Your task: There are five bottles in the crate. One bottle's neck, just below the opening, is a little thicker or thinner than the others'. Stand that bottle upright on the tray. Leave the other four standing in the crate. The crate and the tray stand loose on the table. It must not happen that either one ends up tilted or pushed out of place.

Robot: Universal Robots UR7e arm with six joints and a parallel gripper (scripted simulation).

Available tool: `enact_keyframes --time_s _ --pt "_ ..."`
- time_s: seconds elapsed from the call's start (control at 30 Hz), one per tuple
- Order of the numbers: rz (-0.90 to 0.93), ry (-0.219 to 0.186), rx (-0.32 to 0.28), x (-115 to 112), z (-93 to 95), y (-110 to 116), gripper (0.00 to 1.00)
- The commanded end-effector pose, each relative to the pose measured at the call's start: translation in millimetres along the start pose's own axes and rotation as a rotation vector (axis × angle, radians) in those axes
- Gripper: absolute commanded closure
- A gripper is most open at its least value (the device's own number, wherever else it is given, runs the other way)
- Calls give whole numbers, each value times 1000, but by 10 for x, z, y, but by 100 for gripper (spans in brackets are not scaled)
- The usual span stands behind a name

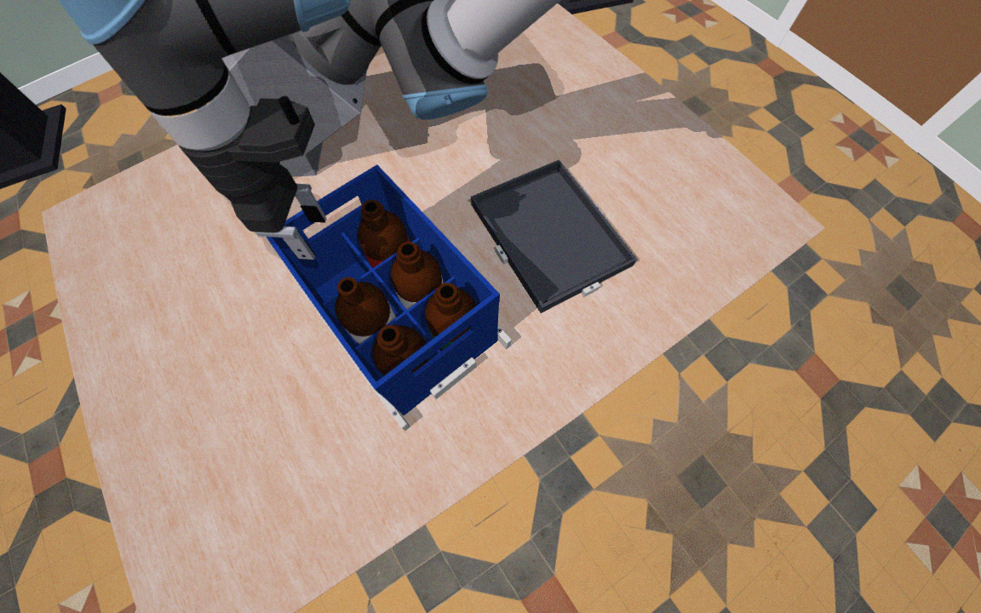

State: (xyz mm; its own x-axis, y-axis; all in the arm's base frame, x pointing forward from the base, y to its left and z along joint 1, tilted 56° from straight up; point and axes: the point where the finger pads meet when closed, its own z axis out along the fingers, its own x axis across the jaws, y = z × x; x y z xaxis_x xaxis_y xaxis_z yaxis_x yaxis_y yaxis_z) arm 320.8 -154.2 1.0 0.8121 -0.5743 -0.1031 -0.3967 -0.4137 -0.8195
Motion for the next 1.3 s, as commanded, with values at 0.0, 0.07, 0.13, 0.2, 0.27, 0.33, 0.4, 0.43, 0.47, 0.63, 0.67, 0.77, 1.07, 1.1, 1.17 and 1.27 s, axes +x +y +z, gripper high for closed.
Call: enact_keyframes --time_s 0.0,0.07,0.13,0.2,0.27,0.33,0.4,0.43,0.47,0.63,0.67,0.77,1.07,1.1,1.17,1.27 --pt "0 1 -1 3 41 2 0" --pt "0 1 -1 3 64 2 0" --pt "0 1 -1 3 76 3 0" --pt "0 1 -1 3 88 3 0" --pt "0 1 -1 3 112 2 0" --pt "0 1 -1 3 136 3 0" --pt "0 1 -1 3 159 3 0" --pt "0 1 -1 3 171 3 0" --pt "0 1 -1 3 182 3 0" --pt "0 1 -1 3 231 3 0" --pt "0 1 -1 3 240 3 0" --pt "0 1 -1 3 248 3 0" --pt "0 1 -1 3 293 3 0" --pt "0 1 -1 3 295 3 0" --pt "0 1 -1 3 298 3 0" --pt "0 1 -1 3 300 3 0"
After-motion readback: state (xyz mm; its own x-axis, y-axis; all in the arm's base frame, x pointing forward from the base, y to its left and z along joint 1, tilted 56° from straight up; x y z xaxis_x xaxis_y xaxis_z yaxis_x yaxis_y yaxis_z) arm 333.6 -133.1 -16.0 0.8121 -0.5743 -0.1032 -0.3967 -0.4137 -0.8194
